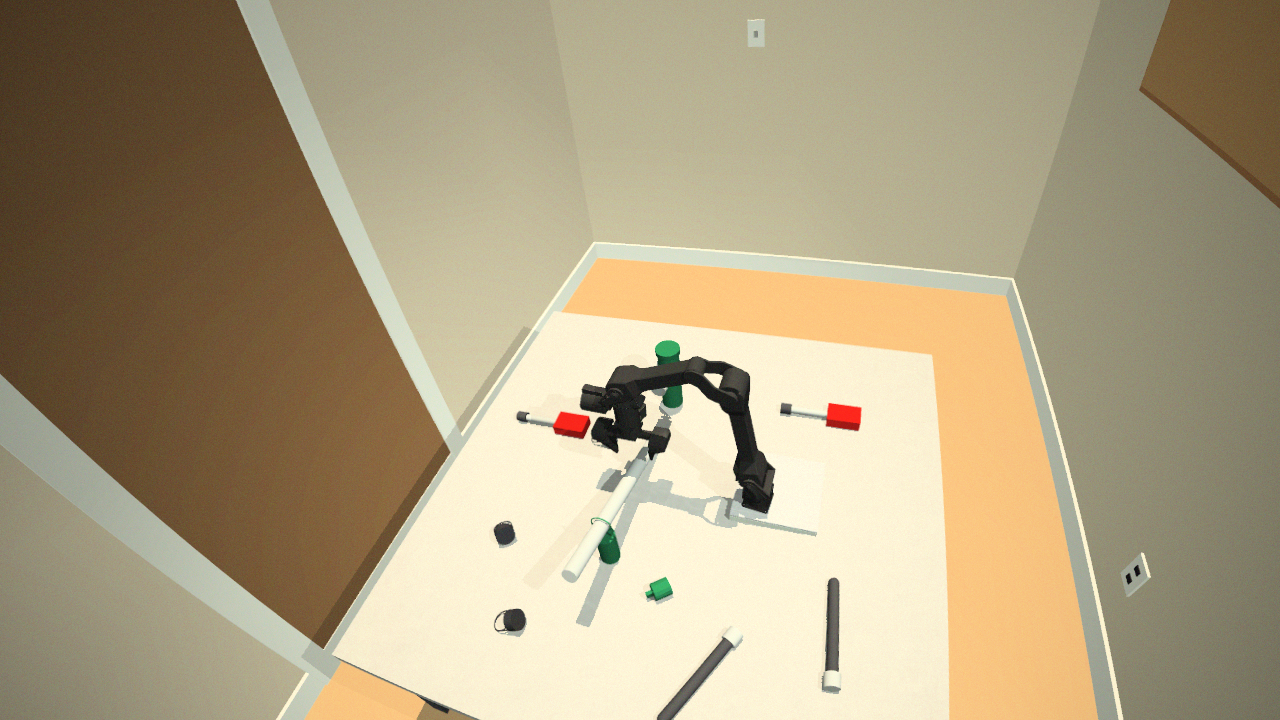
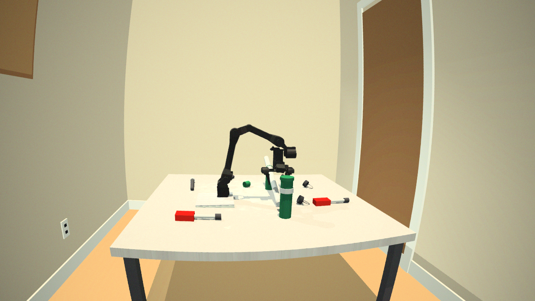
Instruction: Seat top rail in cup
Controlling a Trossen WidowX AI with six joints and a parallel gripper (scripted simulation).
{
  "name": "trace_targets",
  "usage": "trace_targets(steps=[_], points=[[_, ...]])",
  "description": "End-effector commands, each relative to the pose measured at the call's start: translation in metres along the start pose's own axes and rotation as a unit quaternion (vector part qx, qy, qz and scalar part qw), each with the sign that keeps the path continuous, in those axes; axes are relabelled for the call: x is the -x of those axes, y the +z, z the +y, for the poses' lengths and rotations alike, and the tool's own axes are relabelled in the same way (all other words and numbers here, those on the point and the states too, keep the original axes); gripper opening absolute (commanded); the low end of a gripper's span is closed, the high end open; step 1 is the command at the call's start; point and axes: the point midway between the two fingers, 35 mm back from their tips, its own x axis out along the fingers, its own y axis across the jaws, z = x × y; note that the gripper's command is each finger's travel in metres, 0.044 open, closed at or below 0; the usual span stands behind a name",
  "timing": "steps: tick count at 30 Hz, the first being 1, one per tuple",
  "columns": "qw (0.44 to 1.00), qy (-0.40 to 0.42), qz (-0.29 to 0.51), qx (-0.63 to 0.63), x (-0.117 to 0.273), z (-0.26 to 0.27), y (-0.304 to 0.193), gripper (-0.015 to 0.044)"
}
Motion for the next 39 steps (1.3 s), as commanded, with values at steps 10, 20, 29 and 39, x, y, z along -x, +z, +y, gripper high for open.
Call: trace_targets(steps=[10, 20, 29, 39], points=[[1.000, -0.002, 0.003, -0.001, -0.021, 0.000, -0.001, 0.0440], [1.000, -0.003, 0.003, -0.001, -0.037, 0.000, -0.001, 0.0440], [1.000, -0.003, 0.003, -0.001, -0.052, -0.001, -0.001, 0.0440], [1.000, -0.003, 0.003, -0.001, -0.060, -0.002, -0.001, 0.0361]])
